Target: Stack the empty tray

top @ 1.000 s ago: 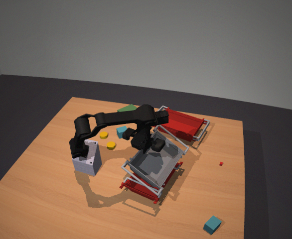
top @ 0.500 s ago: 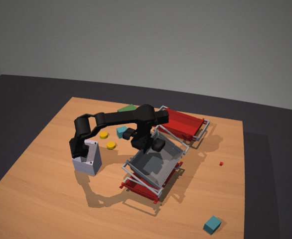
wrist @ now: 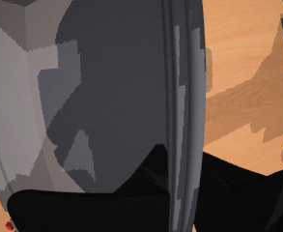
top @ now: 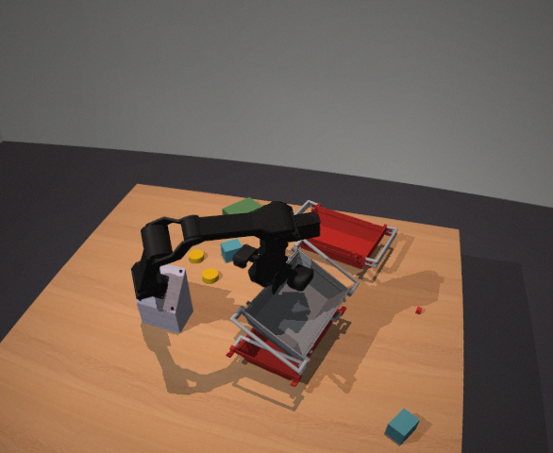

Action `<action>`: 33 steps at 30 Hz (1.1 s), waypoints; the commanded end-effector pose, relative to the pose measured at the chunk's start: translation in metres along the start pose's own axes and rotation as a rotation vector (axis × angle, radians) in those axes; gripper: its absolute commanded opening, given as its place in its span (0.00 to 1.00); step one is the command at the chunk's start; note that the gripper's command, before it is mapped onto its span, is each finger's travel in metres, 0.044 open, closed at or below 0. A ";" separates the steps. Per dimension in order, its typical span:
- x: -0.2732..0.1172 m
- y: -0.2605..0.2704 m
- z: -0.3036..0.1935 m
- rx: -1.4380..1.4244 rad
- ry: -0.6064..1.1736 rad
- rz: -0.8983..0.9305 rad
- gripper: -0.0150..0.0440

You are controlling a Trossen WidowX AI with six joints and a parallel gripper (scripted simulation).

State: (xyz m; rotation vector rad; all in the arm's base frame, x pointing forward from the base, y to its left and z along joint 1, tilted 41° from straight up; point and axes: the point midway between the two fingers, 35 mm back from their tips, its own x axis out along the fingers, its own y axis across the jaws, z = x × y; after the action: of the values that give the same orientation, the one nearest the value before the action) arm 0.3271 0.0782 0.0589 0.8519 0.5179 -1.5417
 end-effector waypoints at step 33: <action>0.043 -0.006 -0.001 -0.006 -0.002 0.021 0.25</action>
State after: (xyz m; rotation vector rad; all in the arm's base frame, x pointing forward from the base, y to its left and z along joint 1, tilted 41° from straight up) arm 0.3236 0.0530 0.0251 0.8464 0.5087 -1.5249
